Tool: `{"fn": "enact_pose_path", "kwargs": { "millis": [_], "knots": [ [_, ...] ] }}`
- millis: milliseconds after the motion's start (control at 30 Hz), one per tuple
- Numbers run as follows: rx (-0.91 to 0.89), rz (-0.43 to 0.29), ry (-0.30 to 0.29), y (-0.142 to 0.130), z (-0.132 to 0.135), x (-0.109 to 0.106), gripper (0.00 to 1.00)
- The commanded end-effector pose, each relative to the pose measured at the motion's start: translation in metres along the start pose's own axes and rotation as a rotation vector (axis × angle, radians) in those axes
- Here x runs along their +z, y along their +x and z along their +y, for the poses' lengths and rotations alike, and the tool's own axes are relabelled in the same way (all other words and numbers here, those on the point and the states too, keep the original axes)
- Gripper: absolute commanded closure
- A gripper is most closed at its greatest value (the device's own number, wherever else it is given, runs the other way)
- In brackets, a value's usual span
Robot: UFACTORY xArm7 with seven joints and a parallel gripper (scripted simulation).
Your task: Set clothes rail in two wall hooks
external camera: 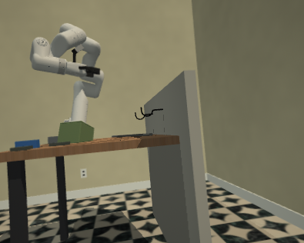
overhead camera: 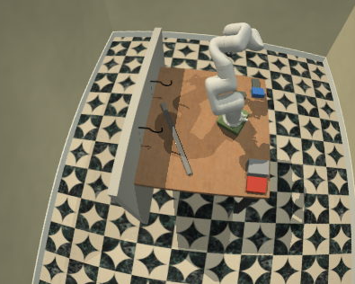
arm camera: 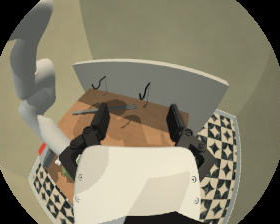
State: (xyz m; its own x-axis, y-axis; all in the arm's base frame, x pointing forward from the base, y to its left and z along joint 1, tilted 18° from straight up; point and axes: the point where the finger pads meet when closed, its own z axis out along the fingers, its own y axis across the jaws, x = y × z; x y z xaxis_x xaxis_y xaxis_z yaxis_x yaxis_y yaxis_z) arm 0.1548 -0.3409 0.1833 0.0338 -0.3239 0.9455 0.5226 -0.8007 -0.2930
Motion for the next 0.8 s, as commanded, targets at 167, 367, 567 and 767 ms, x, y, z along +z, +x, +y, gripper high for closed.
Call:
{"fn": "enact_pose_path", "kwargs": {
  "millis": [167, 367, 567, 767],
  "knots": [
    [-0.003, -0.002, -0.001, 0.001, 0.0, -0.001, 0.0],
    [-0.003, -0.002, -0.001, 0.001, 0.0, -0.001, 0.0],
    [0.026, -0.013, 0.012, 0.001, 0.0, 0.004, 0.0],
    [0.153, -0.062, 0.067, 0.002, -0.002, 0.031, 0.0]
  ]
}}
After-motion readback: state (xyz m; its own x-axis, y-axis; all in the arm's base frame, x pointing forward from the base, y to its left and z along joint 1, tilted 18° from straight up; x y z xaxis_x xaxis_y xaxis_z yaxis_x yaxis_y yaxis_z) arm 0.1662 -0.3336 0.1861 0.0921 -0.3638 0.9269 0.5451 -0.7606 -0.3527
